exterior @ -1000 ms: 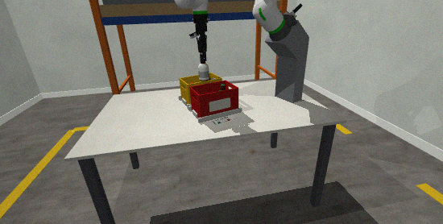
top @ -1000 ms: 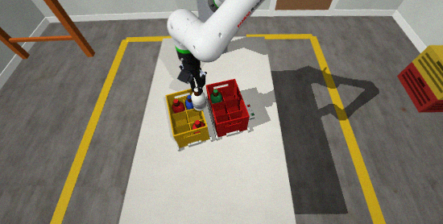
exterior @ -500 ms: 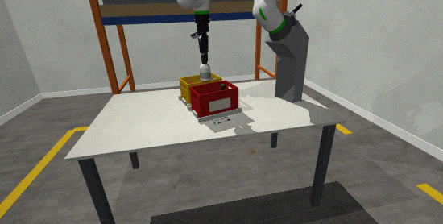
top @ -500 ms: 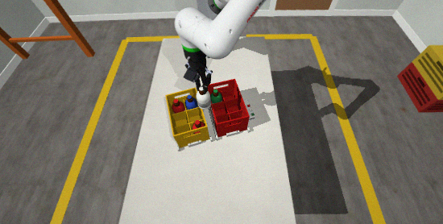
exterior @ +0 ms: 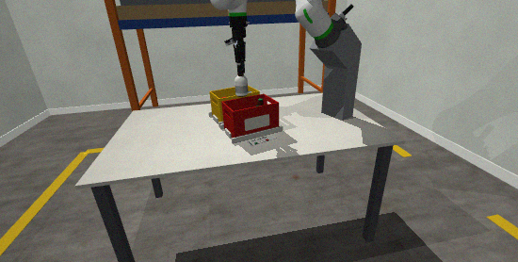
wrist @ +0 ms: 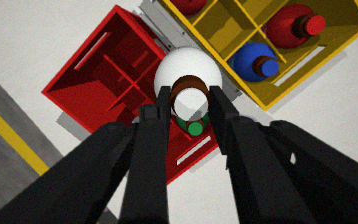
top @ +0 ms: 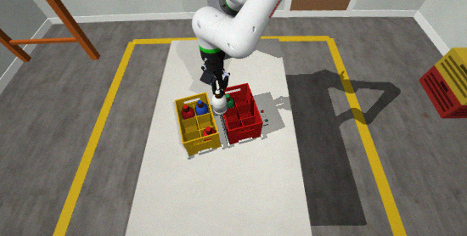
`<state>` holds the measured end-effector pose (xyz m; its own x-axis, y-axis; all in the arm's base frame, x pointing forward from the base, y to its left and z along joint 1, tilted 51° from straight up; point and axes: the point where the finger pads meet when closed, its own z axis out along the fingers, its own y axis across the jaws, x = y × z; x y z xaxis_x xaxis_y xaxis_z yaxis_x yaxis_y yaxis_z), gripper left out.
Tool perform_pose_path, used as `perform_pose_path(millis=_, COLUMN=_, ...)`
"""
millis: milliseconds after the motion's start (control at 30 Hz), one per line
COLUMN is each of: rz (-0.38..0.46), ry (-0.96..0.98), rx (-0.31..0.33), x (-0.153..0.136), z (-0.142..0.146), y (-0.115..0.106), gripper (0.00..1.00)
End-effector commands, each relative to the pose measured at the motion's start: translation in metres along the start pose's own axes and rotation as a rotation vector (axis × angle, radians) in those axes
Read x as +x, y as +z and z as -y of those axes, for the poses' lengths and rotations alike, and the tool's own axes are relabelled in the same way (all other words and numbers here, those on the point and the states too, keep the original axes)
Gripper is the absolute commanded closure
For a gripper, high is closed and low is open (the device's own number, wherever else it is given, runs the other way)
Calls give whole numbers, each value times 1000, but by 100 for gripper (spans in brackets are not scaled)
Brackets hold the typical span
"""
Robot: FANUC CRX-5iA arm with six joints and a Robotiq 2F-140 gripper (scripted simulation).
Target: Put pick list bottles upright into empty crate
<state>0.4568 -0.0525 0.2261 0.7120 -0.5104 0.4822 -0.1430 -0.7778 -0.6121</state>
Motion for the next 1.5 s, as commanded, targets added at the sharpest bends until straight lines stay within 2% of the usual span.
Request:
perform_pose_path(millis=0, rz=-1, ry=0, rx=-1, x=-4, z=4, y=-1, gripper=90)
perform_pose_path(millis=967, rz=-1, ry=0, rx=-1, x=-40, z=42, y=0, gripper=90)
perform_pose_path(millis=1467, rz=-1, ry=0, rx=-1, x=-41, z=41, y=0, gripper=90)
